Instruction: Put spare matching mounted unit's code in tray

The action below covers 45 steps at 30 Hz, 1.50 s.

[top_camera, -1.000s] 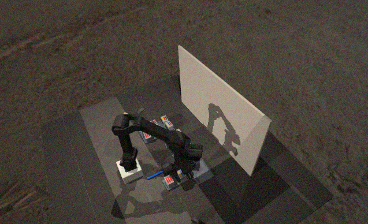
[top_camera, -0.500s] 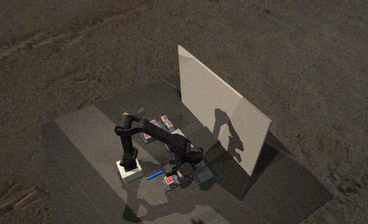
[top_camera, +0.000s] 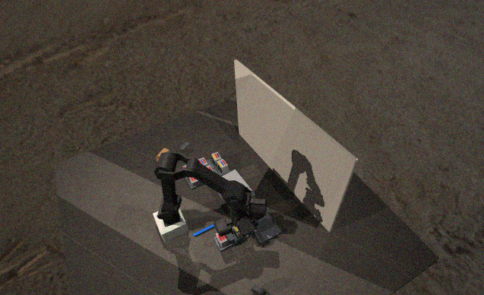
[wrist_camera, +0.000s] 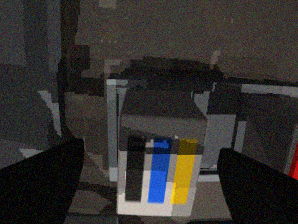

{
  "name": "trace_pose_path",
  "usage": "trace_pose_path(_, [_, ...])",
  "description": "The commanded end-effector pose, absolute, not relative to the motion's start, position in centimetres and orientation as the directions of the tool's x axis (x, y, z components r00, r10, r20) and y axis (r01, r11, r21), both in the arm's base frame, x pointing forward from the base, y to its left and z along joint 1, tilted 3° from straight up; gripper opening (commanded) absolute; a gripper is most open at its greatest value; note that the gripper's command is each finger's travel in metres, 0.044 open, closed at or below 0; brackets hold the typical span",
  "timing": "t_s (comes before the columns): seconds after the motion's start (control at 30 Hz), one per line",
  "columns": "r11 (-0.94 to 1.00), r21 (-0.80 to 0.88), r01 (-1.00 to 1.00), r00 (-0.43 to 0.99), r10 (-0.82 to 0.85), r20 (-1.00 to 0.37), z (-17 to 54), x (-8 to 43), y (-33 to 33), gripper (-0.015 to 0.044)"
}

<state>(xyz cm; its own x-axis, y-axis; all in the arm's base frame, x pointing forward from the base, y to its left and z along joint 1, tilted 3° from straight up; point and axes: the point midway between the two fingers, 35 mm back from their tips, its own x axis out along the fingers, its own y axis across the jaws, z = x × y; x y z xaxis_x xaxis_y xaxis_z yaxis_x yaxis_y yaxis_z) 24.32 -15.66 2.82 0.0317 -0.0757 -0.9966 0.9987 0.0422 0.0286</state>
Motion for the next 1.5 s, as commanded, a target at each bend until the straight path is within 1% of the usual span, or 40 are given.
trace_pose_path(0.0, [0.047,0.028,0.999,0.031,-0.070,-0.997,2.2,24.2,-15.6,0.0300])
trace_pose_path(0.6, [0.047,0.028,0.999,0.031,-0.070,-0.997,0.2,24.1,-15.6,0.0300])
trace_pose_path(0.77, [0.040,0.026,0.999,0.029,-0.075,-0.997,0.3,24.1,-15.6,0.0169])
trace_pose_path(0.97, [0.040,0.026,0.999,0.029,-0.075,-0.997,0.3,24.1,-15.6,0.0129])
trace_pose_path(1.13, [0.040,0.026,0.999,0.029,-0.075,-0.997,0.3,24.1,-15.6,0.0000])
trace_pose_path(1.47, [0.041,0.027,0.999,0.030,-0.074,-0.997,1.3,24.2,-15.6,0.0000])
